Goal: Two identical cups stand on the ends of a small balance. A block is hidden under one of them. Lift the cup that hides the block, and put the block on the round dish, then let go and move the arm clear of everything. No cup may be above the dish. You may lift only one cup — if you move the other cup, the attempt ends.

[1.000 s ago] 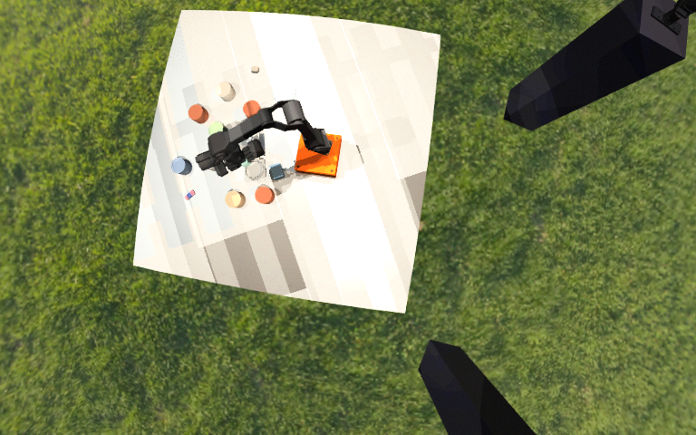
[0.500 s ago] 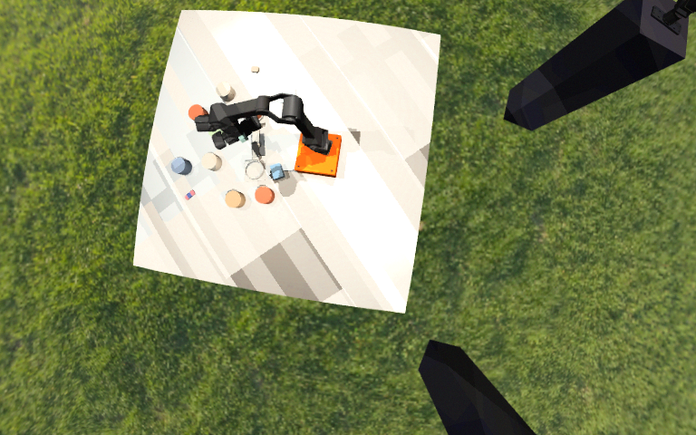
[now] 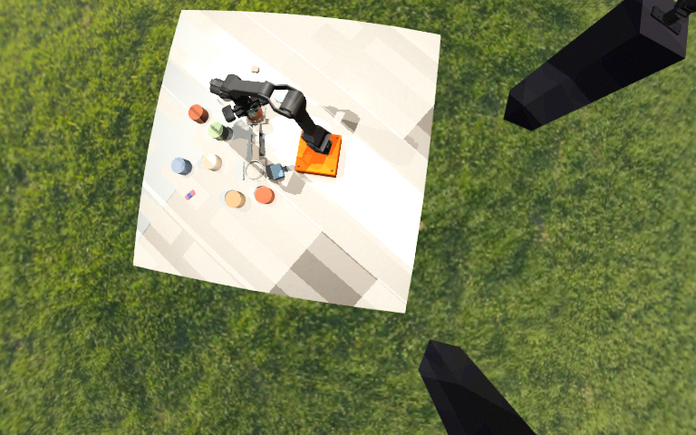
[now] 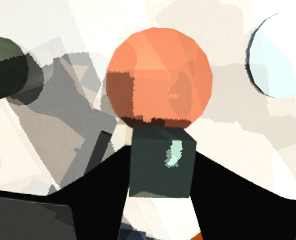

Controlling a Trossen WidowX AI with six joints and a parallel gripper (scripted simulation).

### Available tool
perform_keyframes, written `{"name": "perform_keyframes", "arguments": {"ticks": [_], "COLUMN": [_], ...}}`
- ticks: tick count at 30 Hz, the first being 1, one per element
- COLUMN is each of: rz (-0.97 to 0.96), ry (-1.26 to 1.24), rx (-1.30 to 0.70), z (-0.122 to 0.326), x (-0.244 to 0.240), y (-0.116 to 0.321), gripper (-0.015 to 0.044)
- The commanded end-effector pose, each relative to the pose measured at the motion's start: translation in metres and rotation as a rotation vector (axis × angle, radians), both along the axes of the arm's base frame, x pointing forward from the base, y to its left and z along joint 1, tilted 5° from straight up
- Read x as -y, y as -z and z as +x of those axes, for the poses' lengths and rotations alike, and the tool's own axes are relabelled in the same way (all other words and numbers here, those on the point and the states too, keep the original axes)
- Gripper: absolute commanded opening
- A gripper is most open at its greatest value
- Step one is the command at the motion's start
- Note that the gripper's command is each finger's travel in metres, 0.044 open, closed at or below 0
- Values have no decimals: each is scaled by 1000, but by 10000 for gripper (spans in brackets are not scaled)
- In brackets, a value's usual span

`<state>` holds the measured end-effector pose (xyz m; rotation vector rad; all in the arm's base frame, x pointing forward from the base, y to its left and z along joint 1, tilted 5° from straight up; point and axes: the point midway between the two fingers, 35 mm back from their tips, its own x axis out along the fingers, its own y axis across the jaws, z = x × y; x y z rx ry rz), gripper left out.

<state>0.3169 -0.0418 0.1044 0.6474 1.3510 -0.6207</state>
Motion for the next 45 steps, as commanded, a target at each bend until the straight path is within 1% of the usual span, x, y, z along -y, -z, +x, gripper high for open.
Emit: {"name": "perform_keyframes", "arguments": {"ticks": [1, 10, 20, 26, 34, 45], "rz": [-3, -28, -36, -36, -36, -36], "ry": [-6, -42, -11, -10, -10, -10], "rx": [2, -3, -27, -28, -28, -28], "z": [-4, -22, -60, -60, -57, -56], "x": [36, 96, 159, 161, 163, 164], "y": [8, 22, 40, 44, 81, 88], "gripper": [0, 0, 0, 0, 0, 0]}}
